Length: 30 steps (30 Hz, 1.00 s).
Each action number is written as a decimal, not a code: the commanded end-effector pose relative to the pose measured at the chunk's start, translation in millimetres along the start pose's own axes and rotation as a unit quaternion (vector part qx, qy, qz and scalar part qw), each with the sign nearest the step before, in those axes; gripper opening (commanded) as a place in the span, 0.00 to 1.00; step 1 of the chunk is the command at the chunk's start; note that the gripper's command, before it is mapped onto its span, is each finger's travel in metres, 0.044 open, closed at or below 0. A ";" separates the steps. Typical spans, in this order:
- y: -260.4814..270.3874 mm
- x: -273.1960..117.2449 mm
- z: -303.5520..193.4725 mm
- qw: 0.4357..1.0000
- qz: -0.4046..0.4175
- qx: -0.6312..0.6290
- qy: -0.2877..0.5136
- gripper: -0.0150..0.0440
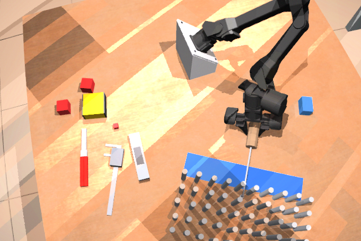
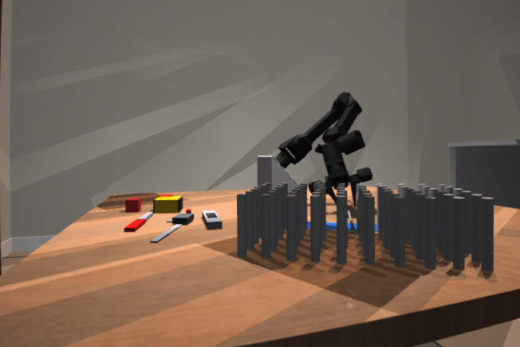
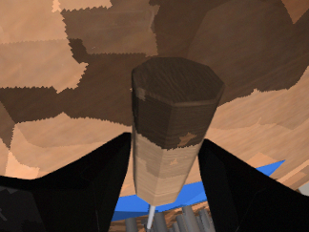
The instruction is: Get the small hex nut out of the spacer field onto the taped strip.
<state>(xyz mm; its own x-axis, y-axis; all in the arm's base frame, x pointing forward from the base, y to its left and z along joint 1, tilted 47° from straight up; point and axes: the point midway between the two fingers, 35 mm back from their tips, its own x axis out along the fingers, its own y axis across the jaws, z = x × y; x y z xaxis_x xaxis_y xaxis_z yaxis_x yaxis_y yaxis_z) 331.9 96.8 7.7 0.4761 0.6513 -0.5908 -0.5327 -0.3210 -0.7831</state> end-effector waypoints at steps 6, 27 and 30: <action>0.9 -3.0 6.2 1.000 0.000 0.003 0.002 0.25; 0.9 -7.1 17.6 1.000 0.001 0.003 0.002 0.25; 0.9 -7.6 19.1 1.000 0.001 0.003 0.002 0.25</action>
<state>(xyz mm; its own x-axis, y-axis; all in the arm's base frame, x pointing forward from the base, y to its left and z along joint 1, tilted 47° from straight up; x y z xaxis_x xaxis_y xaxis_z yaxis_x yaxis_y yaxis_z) 317.5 104.4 14.6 0.4751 0.6519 -0.5910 -0.5334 -0.3207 -0.7827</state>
